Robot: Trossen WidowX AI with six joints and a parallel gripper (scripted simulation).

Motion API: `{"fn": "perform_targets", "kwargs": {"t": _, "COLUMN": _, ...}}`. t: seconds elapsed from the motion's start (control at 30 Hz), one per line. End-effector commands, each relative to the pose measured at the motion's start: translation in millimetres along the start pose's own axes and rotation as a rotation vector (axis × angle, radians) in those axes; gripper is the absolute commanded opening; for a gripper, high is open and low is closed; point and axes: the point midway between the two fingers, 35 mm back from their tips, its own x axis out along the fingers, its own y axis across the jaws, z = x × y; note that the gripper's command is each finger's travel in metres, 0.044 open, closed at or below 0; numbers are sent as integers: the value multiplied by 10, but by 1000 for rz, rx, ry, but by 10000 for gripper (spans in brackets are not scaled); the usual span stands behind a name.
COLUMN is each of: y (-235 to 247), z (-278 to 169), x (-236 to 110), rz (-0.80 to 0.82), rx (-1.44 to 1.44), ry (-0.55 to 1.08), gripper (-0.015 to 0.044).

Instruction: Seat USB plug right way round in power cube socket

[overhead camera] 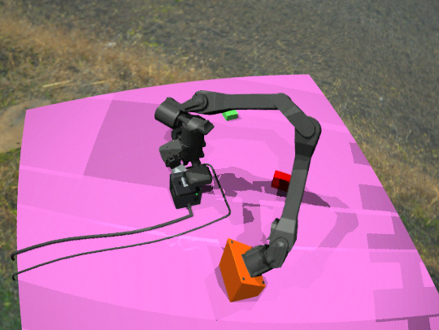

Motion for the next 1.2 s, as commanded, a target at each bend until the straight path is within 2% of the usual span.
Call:
{"fn": "perform_targets", "kwargs": {"t": 0.0, "y": -1, "z": 1, "x": -2, "rz": 0, "rx": 0, "ry": 0, "gripper": 230}}
{"fn": "perform_targets", "kwargs": {"t": 0.27, "y": -1, "z": 1, "x": -2, "rz": 0, "rx": 0, "ry": 0, "gripper": 20}}
{"fn": "perform_targets", "kwargs": {"t": 0.37, "y": -1, "z": 1, "x": -2, "rz": 0, "rx": 0, "ry": 0, "gripper": 0}}
{"fn": "perform_targets", "kwargs": {"t": 1.17, "y": 1, "z": 1, "x": -50, "rz": 1, "rx": 0, "ry": 0, "gripper": 0}}
